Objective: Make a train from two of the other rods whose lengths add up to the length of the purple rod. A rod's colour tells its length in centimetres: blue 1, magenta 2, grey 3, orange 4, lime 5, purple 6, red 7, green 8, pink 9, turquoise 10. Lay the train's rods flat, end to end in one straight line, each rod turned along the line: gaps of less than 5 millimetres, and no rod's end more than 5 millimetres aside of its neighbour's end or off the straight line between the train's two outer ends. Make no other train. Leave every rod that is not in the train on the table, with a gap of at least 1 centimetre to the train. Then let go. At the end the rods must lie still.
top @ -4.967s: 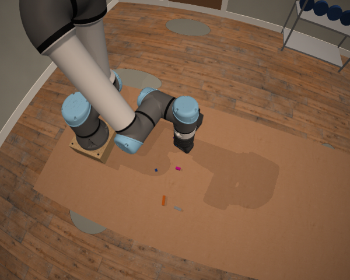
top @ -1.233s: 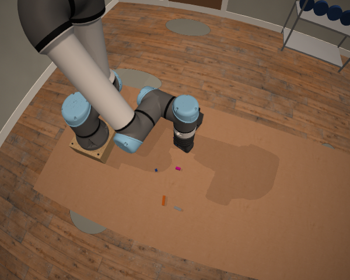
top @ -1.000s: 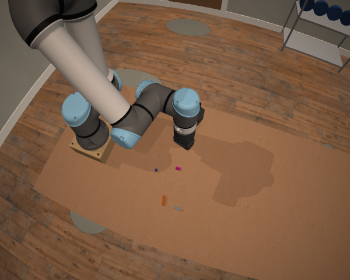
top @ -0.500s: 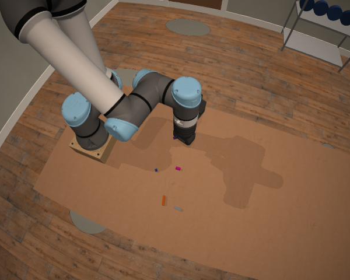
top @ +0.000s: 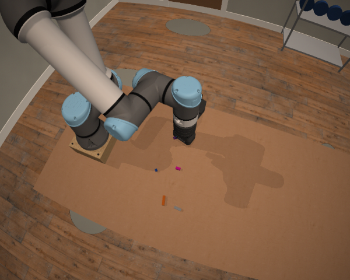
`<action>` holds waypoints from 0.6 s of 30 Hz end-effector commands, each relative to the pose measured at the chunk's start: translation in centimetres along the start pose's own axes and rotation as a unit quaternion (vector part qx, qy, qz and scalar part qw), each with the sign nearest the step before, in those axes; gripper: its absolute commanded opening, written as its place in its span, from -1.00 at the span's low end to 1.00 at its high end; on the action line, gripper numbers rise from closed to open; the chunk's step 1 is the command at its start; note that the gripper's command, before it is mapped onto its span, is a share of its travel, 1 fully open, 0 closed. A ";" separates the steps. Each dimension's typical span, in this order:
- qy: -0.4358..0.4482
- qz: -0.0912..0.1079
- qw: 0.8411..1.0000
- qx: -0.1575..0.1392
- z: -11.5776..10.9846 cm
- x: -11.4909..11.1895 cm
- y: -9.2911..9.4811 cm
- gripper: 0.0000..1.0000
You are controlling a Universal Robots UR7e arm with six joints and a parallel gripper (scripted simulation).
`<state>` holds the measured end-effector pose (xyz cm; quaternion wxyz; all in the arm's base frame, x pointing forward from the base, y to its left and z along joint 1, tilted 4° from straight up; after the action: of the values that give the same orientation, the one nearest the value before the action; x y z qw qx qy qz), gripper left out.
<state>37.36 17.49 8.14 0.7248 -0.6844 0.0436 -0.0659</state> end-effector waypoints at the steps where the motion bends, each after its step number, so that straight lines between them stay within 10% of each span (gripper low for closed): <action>1: -0.012 -0.001 1.000 0.000 -0.3 0.2 0.0 -0.52; 18: -0.164 0.000 0.986 0.000 -4.4 2.7 -0.1 -0.52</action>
<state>38.63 14.58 8.05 0.7232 -0.6900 -0.0309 0.0044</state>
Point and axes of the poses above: the point where the finger pads meet when closed, its own y axis out along the fingers, its own x axis across the jaws, z = x × y, the point moved 1 cm from there along -y, back along the fingers, and after that the axes turned 2 degrees about y, right-handed, at the moved point
